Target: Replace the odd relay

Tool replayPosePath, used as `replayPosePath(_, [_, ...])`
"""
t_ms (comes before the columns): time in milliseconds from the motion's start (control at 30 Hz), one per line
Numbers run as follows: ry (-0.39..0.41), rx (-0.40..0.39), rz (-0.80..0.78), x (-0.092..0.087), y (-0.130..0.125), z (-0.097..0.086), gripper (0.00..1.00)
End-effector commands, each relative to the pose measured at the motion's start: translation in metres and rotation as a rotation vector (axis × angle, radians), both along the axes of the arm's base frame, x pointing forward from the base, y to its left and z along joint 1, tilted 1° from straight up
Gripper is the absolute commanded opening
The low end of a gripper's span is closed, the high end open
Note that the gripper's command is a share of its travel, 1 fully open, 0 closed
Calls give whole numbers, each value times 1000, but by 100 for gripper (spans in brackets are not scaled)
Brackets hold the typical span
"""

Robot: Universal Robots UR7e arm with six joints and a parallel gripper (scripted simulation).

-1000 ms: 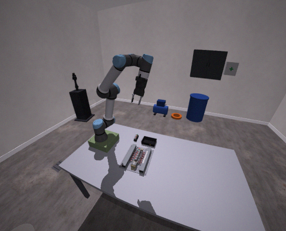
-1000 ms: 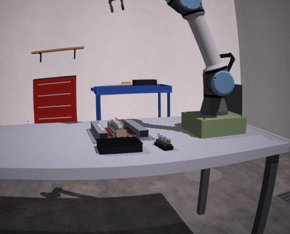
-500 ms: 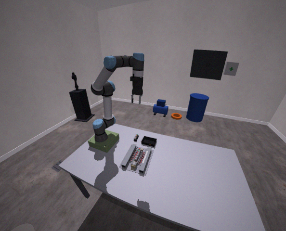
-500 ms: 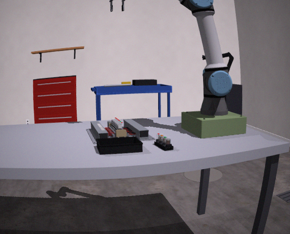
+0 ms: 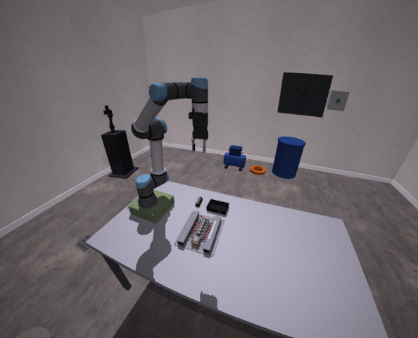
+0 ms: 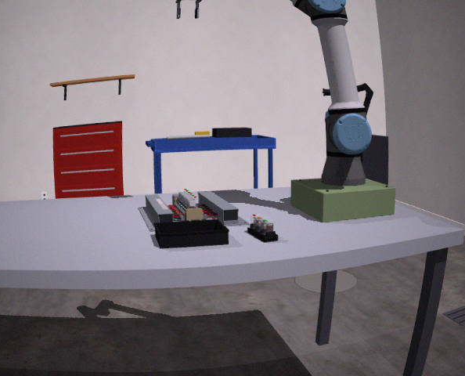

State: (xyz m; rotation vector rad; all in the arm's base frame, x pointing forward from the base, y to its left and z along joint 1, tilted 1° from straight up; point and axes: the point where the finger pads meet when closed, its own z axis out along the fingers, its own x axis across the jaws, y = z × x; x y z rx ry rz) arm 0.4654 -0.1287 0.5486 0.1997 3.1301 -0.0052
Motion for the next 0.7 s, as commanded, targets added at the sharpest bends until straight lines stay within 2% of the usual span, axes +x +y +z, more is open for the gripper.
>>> replayPosePath(0, [-5, 0, 0, 0, 0, 0, 100])
replayPosePath(133, [-5, 0, 0, 0, 0, 0, 100])
replayPosePath(300, [-5, 0, 0, 1, 0, -59, 100])
replayPosePath(667, [-5, 0, 0, 1, 0, -59, 100])
